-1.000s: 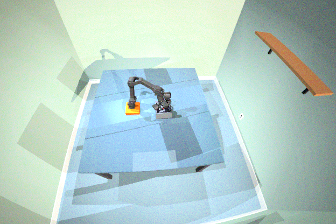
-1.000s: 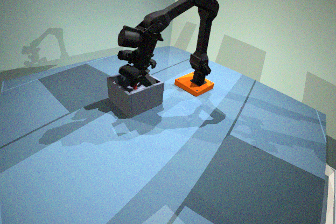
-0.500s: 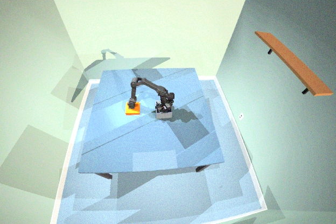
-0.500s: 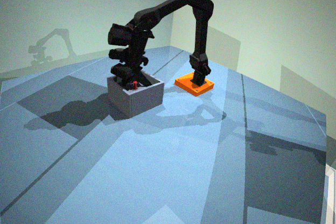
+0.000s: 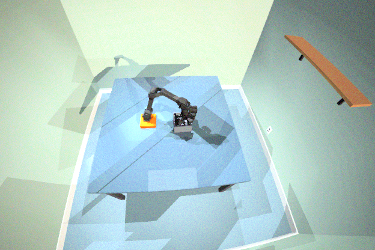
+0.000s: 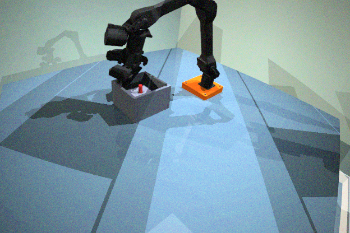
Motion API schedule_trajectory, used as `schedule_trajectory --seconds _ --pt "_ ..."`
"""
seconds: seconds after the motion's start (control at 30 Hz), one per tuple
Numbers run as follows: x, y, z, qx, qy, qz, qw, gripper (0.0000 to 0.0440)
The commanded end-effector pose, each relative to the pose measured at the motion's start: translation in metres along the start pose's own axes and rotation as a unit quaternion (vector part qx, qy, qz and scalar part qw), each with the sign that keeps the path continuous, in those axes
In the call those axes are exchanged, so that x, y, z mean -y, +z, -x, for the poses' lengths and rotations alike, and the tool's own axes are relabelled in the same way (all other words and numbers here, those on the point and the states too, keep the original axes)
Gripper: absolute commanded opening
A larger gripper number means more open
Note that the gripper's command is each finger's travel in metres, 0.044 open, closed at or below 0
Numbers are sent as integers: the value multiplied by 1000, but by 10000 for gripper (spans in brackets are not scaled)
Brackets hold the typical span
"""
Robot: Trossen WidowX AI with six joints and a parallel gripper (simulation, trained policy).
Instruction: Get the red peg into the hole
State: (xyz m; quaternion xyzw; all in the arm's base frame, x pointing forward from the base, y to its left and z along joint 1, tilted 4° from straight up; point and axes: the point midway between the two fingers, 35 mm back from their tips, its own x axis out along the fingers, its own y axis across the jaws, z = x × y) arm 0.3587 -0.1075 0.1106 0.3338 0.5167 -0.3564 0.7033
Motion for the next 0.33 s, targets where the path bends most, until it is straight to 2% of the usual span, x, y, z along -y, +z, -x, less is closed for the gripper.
schedule_trajectory --seconds 0.0,0.3 --pt "1 6 -2 -7 -3 3 1000 162" --pt "11 24 -1 -3 -16 3 1000 167"
